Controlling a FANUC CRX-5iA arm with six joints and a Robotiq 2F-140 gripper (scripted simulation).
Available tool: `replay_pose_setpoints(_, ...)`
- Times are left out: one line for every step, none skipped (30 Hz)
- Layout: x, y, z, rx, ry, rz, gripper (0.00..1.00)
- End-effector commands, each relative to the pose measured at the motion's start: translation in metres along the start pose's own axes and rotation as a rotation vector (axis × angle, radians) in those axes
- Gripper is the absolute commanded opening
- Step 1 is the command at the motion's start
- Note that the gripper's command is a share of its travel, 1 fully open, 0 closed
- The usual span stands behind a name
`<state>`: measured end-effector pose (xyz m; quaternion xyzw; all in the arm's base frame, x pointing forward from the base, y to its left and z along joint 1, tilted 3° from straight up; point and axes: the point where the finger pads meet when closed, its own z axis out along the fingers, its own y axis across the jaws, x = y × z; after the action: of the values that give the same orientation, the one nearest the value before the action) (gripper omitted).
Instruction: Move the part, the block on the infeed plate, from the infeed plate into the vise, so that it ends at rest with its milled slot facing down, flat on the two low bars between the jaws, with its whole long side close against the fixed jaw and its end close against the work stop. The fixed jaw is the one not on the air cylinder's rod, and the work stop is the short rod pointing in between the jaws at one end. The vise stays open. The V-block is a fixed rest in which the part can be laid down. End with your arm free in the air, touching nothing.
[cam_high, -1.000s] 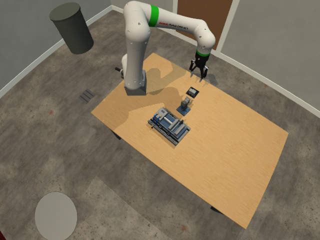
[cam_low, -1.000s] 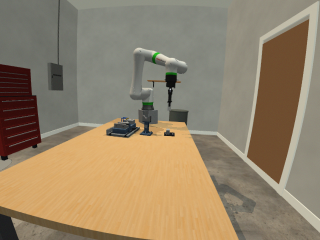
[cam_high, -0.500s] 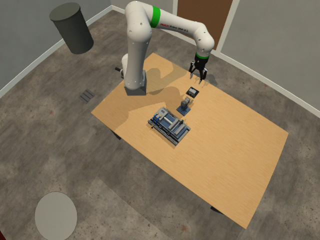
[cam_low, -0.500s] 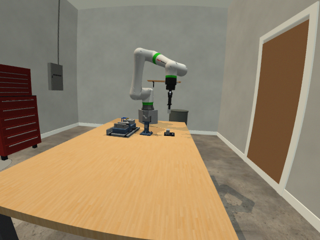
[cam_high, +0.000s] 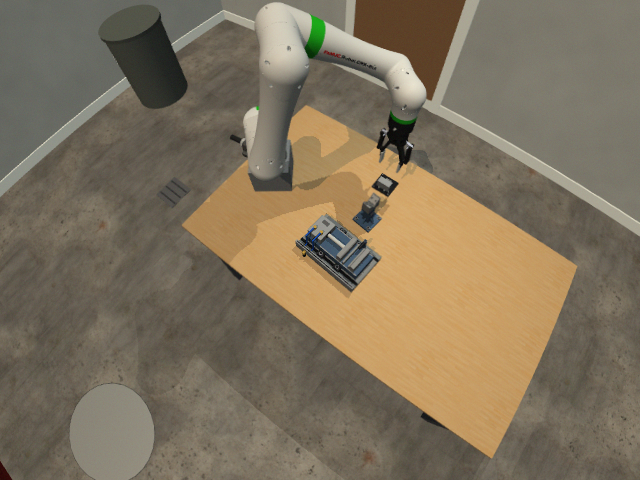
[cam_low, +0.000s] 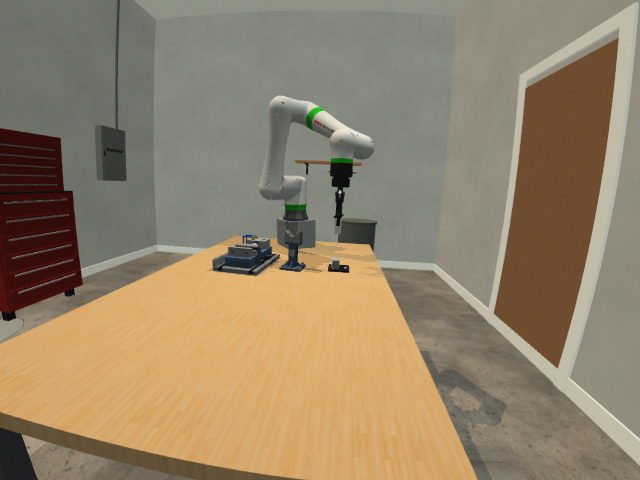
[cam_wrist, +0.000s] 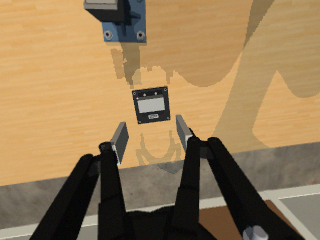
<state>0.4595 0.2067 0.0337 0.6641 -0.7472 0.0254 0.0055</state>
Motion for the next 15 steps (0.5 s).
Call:
replay_pose_setpoints(0.0, 0.0, 0.009, 0.001, 0.0, 0.0, 0.51)
replay_pose_setpoints(0.0, 0.0, 0.012, 0.001, 0.0, 0.0, 0.51)
replay_pose_setpoints(0.0, 0.0, 0.015, 0.001, 0.0, 0.0, 0.51)
replay_pose_setpoints(0.0, 0.0, 0.017, 0.001, 0.0, 0.0, 0.51)
replay_pose_setpoints(0.0, 0.0, 0.02, 0.001, 0.0, 0.0, 0.51)
replay_pose_setpoints(0.0, 0.0, 0.023, 0.001, 0.0, 0.0, 0.51)
replay_pose_setpoints(0.0, 0.0, 0.025, 0.001, 0.0, 0.0, 0.51)
replay_pose_setpoints(0.0, 0.0, 0.028, 0.001, 0.0, 0.0, 0.51)
replay_pose_setpoints(0.0, 0.0, 0.031, 0.001, 0.0, 0.0, 0.51)
replay_pose_setpoints(0.0, 0.0, 0.033, 0.001, 0.0, 0.0, 0.51)
replay_pose_setpoints(0.0, 0.0, 0.036, 0.001, 0.0, 0.0, 0.51)
replay_pose_setpoints(0.0, 0.0, 0.036, 0.001, 0.0, 0.0, 0.51)
replay_pose_setpoints(0.0, 0.0, 0.036, 0.001, 0.0, 0.0, 0.51)
replay_pose_setpoints(0.0, 0.0, 0.039, 0.001, 0.0, 0.0, 0.51)
replay_pose_setpoints(0.0, 0.0, 0.041, 0.001, 0.0, 0.0, 0.51)
